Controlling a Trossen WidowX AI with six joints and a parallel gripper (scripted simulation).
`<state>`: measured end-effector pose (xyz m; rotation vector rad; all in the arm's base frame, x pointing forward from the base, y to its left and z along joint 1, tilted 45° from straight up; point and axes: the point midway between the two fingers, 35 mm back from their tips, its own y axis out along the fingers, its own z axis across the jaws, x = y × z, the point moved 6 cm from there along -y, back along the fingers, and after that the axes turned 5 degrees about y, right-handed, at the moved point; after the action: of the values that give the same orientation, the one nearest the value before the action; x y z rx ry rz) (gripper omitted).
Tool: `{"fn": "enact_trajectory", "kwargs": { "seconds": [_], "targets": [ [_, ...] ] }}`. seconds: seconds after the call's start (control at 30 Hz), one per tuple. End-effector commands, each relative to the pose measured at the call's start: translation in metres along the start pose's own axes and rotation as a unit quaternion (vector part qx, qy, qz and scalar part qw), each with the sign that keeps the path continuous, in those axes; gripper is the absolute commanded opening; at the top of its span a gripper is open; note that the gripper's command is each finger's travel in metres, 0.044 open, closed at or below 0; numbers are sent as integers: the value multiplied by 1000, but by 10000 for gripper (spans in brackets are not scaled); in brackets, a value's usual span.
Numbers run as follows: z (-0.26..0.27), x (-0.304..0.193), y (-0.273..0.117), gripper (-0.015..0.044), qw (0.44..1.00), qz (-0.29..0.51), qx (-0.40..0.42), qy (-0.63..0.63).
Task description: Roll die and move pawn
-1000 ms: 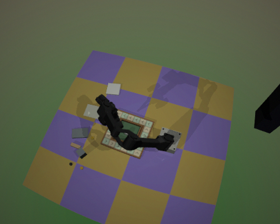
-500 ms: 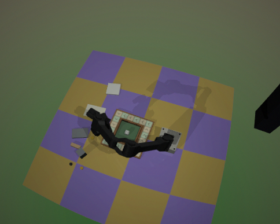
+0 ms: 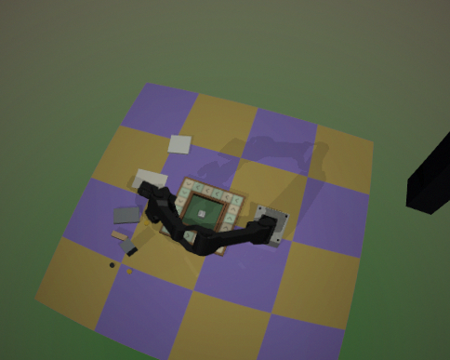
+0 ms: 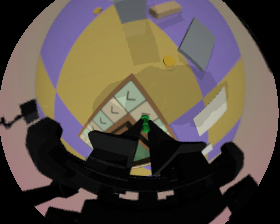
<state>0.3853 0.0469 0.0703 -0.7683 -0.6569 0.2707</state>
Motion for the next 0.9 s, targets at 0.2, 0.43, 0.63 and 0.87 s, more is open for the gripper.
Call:
{"fn": "enact_trajectory", "kwargs": {
  "seconds": [0.2,0.43,0.63,0.87],
  "targets": [
    [1,0,15,0,1000,-1,3,2],
    [0,1,12,131,1000,0,0,-1],
    [-1,1,1,289,1000,0,0,0],
    [-1,0,-38,440,1000,0,2,2]
  ]
}}
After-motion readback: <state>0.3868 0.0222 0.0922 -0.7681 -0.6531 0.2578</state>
